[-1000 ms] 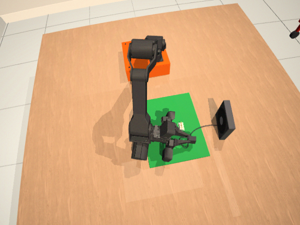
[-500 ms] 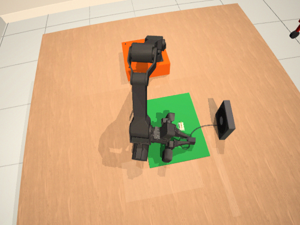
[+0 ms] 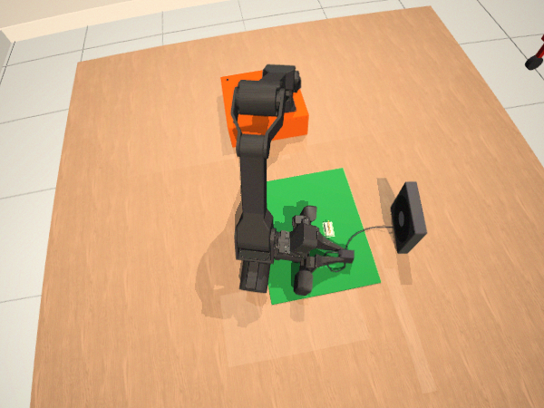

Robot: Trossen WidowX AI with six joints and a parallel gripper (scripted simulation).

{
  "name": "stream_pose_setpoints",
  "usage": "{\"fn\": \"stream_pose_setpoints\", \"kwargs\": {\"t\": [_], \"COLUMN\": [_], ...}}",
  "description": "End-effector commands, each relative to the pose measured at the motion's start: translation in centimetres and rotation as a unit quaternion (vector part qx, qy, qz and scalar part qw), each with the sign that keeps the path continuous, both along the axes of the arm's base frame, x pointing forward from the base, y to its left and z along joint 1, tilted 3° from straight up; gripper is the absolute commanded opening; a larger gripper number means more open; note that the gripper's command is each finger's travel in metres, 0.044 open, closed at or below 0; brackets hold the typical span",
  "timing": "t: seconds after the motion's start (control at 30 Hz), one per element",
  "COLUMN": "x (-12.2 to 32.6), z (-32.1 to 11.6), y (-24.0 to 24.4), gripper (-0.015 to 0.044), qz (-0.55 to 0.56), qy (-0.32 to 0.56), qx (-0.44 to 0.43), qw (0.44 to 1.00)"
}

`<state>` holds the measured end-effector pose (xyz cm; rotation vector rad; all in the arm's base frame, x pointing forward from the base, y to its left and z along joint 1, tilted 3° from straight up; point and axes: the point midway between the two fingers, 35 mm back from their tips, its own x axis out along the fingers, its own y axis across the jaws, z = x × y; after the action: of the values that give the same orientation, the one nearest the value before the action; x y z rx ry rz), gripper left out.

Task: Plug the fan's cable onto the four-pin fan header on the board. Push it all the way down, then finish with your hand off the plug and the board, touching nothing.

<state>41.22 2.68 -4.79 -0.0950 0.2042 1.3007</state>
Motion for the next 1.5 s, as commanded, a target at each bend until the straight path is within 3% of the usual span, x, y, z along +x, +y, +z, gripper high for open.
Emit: {"fn": "stream_pose_setpoints", "kwargs": {"t": [0.0,1.17,1.33,1.47], "x": [-0.01,-0.01,0.00,0.00], "z": [0.01,0.01,0.00,0.00], "y": [0.00,0.00,0.00,0.00], "gripper": [0.0000,0.0000,0.0131,0.0140], "qz": [0.000,0.000,0.000,0.000], "qy": [0.000,0.000,0.000,0.000], "qx": [0.000,0.000,0.000,0.000], "qw": [1.000,1.000,1.000,1.000]}}
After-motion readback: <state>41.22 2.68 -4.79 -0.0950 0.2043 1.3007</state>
